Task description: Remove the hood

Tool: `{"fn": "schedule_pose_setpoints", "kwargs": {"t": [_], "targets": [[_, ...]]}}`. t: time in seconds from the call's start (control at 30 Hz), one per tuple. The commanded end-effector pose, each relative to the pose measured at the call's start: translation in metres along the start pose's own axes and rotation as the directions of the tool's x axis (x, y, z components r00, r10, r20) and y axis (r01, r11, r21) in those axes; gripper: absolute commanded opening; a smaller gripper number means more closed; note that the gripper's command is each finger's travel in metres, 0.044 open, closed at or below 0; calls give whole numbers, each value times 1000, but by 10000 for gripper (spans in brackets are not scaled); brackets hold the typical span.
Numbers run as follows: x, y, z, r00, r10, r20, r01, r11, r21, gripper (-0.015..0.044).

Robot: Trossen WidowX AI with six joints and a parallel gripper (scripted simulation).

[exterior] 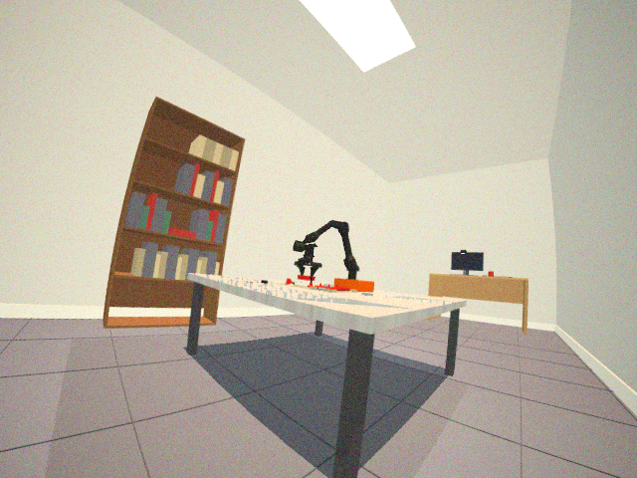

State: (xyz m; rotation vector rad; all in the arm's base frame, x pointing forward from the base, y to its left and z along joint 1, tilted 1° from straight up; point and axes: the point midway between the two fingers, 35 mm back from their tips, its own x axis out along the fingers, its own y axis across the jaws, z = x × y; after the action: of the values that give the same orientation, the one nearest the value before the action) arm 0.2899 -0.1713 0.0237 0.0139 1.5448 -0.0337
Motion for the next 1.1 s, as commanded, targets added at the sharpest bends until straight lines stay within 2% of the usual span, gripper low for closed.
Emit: {"fn": "schedule_pose_setpoints", "kwargs": {"t": [0.0,1.07], "targets": [[4,0,-1,1000,1,-7,-1,1000,-5,0],[25,1,-4,1000,2,-7,-2,1000,-5,0]]}}
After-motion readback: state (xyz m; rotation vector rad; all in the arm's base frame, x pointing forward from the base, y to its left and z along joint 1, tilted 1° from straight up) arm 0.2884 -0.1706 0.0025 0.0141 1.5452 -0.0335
